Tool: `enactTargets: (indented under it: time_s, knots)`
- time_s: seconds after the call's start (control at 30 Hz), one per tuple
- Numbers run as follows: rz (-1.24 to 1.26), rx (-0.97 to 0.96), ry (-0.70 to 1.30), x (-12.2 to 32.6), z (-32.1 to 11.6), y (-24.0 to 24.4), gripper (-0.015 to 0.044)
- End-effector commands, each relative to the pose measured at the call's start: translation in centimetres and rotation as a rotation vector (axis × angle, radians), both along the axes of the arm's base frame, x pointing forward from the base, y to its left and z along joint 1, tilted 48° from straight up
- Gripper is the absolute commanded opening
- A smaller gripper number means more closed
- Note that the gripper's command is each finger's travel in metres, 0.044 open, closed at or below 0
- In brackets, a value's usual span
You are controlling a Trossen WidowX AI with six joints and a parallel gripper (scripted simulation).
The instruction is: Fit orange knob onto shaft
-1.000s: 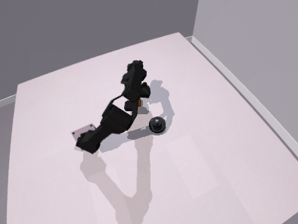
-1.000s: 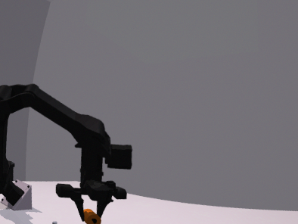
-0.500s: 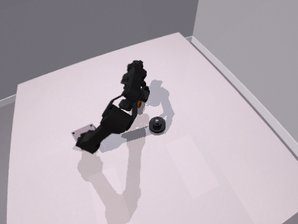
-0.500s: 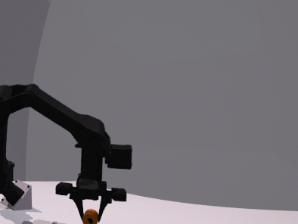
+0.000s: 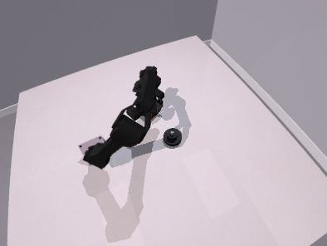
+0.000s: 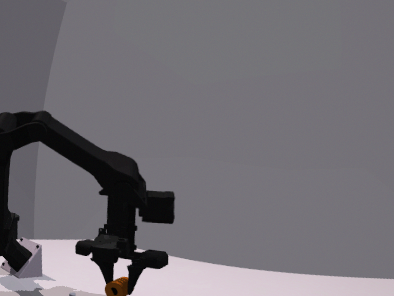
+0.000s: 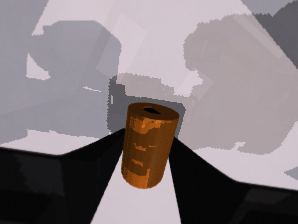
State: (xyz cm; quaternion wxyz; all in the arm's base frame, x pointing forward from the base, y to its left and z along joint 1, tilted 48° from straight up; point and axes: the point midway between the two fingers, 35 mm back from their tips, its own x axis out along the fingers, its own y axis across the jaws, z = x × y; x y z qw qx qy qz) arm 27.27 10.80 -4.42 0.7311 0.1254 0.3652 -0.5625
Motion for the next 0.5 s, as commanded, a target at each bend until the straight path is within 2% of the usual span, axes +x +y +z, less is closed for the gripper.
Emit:
enactTargets:
  time_s: [0.0,0.47]
  knots:
    - [-0.072,0.015,-0.076,-0.05,0.05,0.15,0.0179]
    - [-0.274,0.045,-0.294,-0.05,0.05,0.15,0.0179]
